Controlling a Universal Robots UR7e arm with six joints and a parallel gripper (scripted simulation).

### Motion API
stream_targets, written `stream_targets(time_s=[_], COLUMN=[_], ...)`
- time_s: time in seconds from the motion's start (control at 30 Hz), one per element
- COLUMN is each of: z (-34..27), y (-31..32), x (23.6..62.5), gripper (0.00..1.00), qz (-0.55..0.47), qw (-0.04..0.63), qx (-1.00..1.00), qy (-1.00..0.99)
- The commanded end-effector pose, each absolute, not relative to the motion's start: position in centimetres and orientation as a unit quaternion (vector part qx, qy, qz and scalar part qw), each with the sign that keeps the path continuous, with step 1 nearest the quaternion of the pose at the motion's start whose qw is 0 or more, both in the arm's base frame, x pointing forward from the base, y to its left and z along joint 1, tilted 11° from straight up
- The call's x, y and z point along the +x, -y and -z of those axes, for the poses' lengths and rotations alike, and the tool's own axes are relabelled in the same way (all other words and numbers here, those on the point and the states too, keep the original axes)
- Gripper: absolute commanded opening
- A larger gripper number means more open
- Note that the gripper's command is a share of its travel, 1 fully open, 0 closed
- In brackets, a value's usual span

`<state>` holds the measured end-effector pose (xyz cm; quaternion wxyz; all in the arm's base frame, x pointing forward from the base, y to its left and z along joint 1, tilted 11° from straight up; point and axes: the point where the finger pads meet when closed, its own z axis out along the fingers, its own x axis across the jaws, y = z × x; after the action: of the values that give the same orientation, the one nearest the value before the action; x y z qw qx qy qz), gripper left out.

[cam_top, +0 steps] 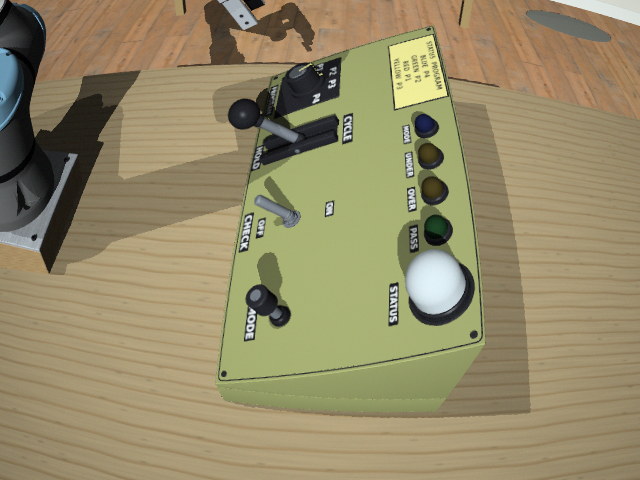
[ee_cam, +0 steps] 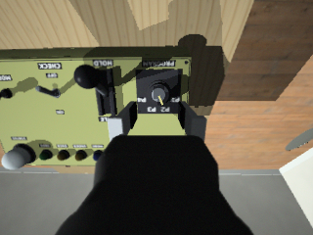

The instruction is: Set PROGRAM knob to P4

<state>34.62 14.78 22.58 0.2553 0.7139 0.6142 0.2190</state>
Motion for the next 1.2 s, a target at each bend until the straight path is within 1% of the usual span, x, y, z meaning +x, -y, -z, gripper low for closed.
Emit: stream_targets(time_s=[0.0,1.17], z=[-22.63,-21.93], y=[-14.79,-15.35], x=[34.65,33.91], gripper=[1.00,1.00], qz=[-0.220,-0.219], qw=[0.256,0.255], qx=[0.714,0.714], qy=[-0.614,-0.614])
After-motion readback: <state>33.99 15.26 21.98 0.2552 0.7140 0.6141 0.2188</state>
